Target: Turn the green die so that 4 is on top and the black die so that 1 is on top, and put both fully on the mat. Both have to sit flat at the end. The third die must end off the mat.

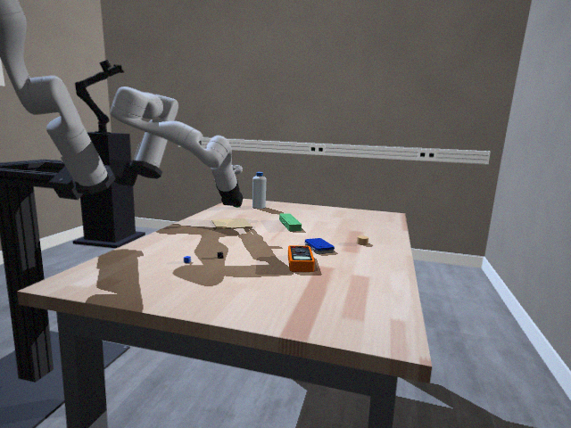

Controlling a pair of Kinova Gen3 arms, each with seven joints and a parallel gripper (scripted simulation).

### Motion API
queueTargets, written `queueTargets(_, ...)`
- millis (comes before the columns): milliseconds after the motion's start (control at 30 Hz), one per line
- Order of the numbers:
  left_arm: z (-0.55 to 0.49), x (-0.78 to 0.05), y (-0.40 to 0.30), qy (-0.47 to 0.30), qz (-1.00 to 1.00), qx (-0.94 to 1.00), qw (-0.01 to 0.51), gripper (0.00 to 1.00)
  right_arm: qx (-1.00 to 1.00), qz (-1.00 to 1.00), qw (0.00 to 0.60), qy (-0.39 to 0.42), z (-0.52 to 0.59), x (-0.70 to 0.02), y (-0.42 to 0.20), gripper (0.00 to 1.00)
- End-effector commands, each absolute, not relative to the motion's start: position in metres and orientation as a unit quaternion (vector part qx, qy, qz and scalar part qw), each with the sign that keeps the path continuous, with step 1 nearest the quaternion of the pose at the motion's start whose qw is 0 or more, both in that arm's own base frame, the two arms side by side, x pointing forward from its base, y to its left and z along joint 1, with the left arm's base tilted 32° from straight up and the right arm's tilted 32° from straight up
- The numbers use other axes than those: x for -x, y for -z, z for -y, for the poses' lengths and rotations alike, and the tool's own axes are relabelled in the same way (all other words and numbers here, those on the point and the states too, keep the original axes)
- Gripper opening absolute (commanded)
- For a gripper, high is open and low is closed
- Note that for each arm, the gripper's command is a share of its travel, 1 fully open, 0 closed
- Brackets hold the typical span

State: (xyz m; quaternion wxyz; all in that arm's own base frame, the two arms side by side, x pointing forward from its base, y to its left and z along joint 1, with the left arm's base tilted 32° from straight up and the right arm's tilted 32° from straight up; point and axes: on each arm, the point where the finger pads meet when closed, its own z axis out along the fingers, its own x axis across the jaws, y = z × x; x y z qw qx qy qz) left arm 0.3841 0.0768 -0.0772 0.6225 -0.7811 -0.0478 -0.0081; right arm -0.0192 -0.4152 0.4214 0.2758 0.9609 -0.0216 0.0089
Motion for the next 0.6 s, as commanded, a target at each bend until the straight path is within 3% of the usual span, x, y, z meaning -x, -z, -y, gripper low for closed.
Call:
queueTargets(0, -0.076, -0.385, 0.077, 0.009, 0.048, 0.781, 0.622, 0.34, -0.961, 0.022, 0.277, -0.009, 0.415, 0.019, -0.422, 1.0)
queueTargets(567, -0.084, -0.385, 0.09, 0.009, 0.048, 0.781, 0.622, 0.34, -0.961, 0.022, 0.277, -0.009, 0.415, 0.019, -0.422, 1.0)
